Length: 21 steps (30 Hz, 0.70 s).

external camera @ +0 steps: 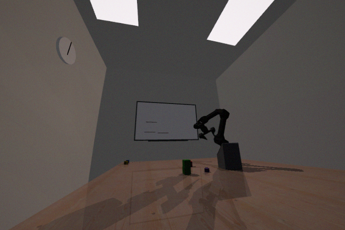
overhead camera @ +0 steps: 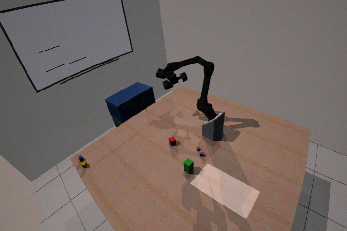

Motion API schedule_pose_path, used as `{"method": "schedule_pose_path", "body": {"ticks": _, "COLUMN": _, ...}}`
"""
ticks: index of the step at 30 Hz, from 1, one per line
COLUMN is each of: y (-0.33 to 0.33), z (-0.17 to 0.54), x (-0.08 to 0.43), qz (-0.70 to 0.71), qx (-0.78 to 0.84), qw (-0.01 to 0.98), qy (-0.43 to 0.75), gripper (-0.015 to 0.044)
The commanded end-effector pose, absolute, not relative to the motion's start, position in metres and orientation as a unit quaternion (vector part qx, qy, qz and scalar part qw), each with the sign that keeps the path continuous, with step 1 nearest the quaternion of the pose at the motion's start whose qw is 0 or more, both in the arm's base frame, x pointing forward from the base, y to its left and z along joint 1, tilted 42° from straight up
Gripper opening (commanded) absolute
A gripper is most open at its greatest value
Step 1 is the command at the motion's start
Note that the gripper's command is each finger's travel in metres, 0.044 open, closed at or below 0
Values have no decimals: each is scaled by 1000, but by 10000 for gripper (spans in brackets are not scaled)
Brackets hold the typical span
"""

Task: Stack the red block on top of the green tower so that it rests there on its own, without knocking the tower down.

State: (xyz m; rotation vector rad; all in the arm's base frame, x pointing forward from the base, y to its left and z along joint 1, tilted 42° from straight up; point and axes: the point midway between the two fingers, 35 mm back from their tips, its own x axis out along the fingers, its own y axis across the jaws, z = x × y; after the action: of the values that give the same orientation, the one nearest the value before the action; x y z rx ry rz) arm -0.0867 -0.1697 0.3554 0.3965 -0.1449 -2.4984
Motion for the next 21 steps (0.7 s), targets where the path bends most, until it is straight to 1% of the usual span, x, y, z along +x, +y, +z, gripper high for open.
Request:
{"method": "schedule_pose_path", "body": {"ticks": 1, "y": -201, "z": 336, "x": -53, "qz": -917, "qx": 155, "qw": 365, "qy": 27, "gripper": 440}}
{"method": "schedule_pose_path", "body": {"ticks": 11, "y": -237, "z": 289, "x": 34, "qz": -835, "qx": 148, "qw": 495, "qy": 190, "gripper": 440}}
{"method": "schedule_pose_path", "body": {"ticks": 21, "y": -234, "z": 237, "x": 112, "qz": -731, "qx": 96, "qw": 582, "qy": 344, "gripper": 440}}
